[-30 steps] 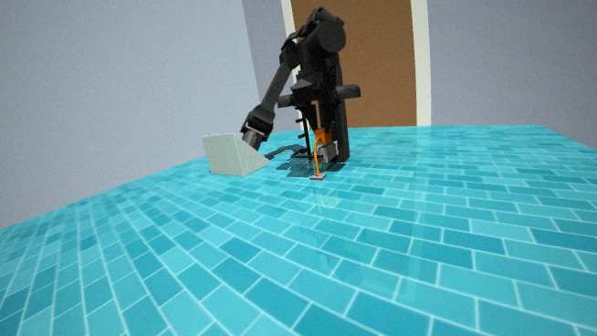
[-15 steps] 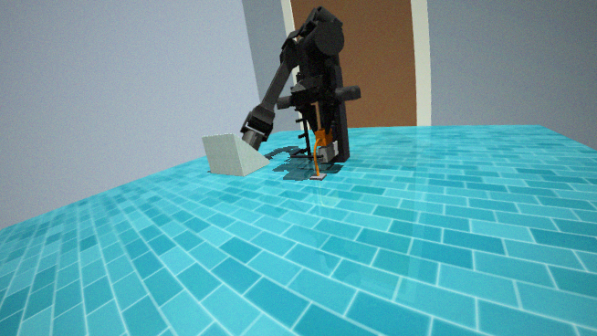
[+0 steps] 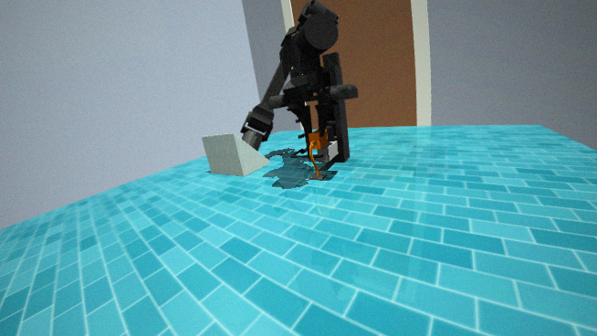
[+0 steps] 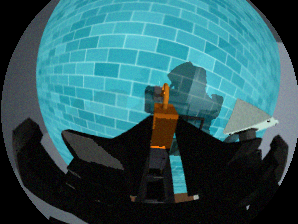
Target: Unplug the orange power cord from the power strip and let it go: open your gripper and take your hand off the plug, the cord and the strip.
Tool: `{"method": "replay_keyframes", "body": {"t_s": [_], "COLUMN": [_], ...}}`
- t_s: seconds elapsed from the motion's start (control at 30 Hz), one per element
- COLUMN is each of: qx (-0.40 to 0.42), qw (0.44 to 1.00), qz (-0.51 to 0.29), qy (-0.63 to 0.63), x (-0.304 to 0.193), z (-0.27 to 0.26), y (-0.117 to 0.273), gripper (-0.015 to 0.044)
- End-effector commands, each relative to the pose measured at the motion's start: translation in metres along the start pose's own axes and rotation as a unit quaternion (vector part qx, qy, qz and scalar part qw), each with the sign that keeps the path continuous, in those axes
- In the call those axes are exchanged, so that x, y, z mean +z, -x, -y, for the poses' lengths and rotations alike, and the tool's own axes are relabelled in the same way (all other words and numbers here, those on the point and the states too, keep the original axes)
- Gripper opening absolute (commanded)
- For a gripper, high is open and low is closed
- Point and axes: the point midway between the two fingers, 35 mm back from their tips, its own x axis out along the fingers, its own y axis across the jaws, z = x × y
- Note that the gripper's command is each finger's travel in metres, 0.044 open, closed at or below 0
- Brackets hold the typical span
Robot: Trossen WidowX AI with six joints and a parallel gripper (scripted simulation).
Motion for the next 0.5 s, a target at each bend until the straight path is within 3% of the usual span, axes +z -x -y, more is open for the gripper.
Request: {"method": "replay_keyframes", "body": {"t_s": [0.0, 0.47], "qx": [0.004, 0.005], "qw": [1.0, 1.0], "qz": [0.002, 0.001], "qy": [-0.006, -0.007], "x": [0.008, 0.013], "z": [0.001, -0.001], "y": [0.004, 0.003], "gripper": [0.0026, 0.0394]}}
